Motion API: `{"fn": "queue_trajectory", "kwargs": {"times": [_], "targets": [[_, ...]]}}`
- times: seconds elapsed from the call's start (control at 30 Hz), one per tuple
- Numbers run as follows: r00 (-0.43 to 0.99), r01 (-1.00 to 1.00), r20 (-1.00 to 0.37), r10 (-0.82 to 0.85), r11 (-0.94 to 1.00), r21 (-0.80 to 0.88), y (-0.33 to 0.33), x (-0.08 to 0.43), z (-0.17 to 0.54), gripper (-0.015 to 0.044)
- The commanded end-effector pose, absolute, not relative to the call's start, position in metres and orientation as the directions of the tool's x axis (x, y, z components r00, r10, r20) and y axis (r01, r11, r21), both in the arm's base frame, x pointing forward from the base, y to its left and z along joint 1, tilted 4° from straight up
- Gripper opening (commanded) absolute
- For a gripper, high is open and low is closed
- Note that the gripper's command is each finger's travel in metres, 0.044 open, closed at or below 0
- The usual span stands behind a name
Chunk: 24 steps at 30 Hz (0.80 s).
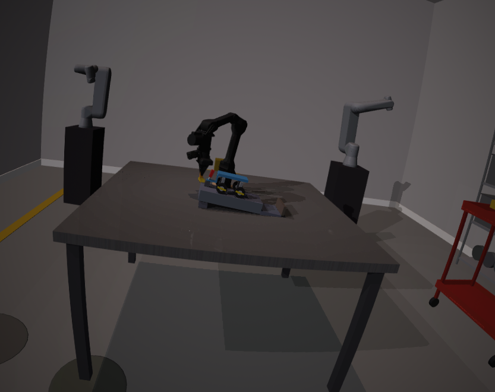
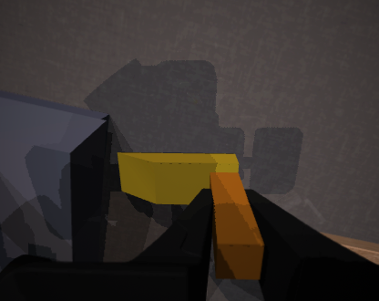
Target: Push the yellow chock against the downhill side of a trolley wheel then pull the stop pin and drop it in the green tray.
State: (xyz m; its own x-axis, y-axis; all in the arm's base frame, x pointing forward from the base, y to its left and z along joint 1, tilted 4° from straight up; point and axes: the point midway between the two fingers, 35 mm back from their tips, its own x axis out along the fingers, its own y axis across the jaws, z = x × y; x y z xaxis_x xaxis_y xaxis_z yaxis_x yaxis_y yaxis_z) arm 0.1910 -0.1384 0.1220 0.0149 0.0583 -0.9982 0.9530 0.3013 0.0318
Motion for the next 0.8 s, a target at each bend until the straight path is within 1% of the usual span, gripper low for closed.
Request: {"fn": "queue_trajectory", "kwargs": {"times": [0.0, 0.57, 0.77], "targets": [[0.02, 0.952, -0.998, 0.056, 0.304, 0.036, -0.14, 0.191, 0.136, 0.0], [0.02, 0.952, -0.998, 0.056, 0.304, 0.036, -0.144, 0.192, 0.19, 0.0], [0.02, 0.952, -0.998, 0.056, 0.304, 0.036, -0.145, 0.192, 0.194, 0.0]]}}
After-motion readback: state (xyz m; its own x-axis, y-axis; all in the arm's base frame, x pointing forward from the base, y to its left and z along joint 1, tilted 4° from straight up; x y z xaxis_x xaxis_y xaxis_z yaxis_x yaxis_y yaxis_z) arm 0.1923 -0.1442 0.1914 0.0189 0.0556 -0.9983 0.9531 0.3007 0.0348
